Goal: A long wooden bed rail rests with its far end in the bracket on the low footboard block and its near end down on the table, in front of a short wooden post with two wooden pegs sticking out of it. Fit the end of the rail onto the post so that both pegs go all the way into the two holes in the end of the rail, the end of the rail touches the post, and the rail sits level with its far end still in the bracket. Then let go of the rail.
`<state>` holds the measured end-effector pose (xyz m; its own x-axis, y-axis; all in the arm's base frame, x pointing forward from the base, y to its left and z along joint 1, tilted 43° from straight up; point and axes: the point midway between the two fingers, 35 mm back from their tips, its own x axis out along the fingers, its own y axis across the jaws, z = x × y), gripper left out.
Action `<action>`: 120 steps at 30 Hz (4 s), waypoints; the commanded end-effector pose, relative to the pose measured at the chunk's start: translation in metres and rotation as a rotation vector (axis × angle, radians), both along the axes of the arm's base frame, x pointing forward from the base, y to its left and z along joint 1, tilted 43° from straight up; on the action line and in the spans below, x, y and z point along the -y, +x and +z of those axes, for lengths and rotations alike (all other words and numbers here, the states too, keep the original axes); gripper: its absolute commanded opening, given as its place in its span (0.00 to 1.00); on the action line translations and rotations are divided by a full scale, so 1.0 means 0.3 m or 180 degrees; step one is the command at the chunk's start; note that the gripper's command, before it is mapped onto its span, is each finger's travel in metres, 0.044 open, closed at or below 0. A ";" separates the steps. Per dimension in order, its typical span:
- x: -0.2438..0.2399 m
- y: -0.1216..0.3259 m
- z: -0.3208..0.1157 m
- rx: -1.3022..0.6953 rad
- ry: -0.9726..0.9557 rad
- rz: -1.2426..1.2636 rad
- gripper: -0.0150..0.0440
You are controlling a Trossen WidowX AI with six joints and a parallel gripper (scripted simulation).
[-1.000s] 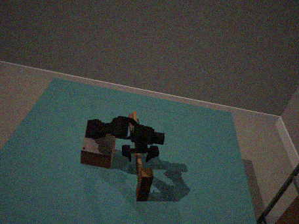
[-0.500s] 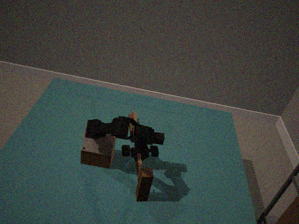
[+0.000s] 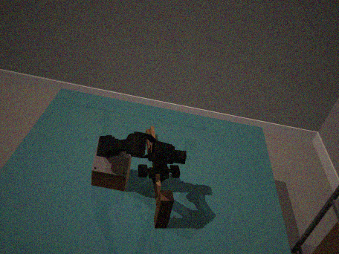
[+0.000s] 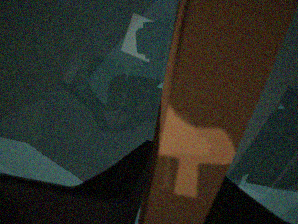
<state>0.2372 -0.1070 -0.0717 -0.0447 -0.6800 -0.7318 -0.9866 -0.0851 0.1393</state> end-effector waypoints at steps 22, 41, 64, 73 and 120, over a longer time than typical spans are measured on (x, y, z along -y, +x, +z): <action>-0.026 0.007 0.026 -0.0006 -0.0007 -0.0002 0.25; -0.049 0.013 0.049 -0.0005 -0.0006 -0.0002 0.25; -0.075 0.016 0.077 -0.0004 -0.0004 -0.0002 0.25; -0.083 0.017 0.085 -0.0004 -0.0004 -0.0002 0.25; -0.073 0.011 0.076 -0.0004 -0.0004 -0.0002 0.25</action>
<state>0.2391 -0.0858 -0.0500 -0.0528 -0.6840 -0.7276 -0.9859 -0.0799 0.1467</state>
